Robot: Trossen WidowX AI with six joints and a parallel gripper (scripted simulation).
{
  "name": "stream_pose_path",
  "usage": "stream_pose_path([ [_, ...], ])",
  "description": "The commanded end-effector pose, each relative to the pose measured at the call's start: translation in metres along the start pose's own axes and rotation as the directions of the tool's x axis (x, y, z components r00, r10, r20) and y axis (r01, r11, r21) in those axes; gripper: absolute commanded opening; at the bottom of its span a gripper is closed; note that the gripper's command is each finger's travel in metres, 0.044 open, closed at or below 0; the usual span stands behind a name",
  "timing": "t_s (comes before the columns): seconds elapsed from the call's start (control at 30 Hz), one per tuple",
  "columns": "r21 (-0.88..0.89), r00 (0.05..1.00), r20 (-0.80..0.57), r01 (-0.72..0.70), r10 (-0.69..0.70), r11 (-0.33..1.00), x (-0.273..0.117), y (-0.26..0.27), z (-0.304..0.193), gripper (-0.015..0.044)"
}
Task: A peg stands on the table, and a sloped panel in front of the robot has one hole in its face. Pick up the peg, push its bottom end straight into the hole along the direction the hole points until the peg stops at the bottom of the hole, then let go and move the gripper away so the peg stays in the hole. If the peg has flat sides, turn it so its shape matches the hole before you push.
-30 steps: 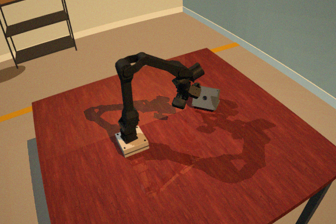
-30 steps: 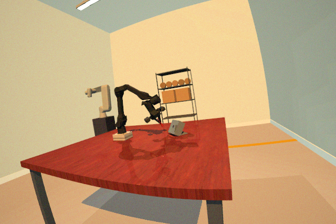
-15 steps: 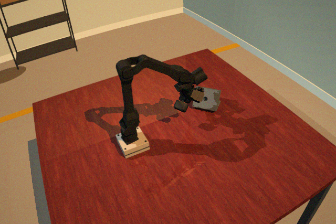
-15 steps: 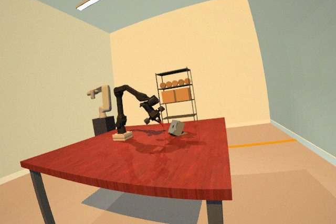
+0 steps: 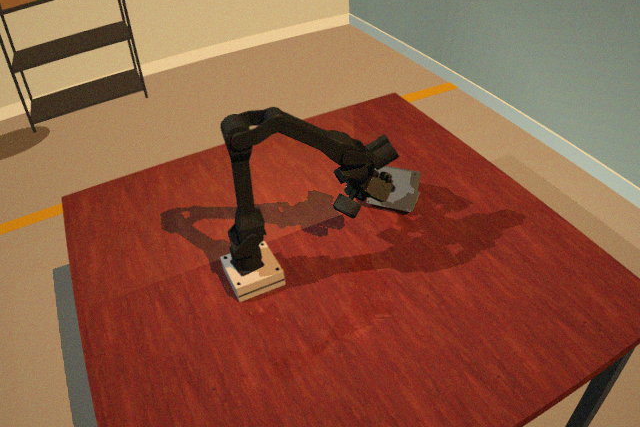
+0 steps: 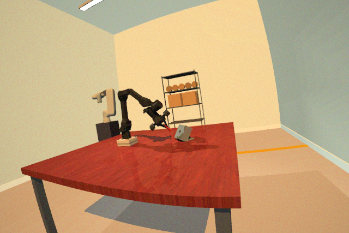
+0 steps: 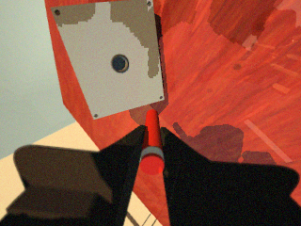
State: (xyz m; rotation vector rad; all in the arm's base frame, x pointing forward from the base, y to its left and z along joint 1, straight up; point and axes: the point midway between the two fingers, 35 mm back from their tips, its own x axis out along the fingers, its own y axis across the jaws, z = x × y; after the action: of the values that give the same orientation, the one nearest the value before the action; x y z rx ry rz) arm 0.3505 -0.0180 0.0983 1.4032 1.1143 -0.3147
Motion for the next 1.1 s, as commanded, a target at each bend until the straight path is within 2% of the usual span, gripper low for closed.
stream_pose_path([
  [0.0,0.029,1.000,-0.003,-0.023,0.023,0.999,-0.002,-0.002,0.003,0.0000],
  [1.07,0.176,0.974,0.009,-0.225,0.227,0.958,-0.023,-0.006,0.033,0.0000],
])
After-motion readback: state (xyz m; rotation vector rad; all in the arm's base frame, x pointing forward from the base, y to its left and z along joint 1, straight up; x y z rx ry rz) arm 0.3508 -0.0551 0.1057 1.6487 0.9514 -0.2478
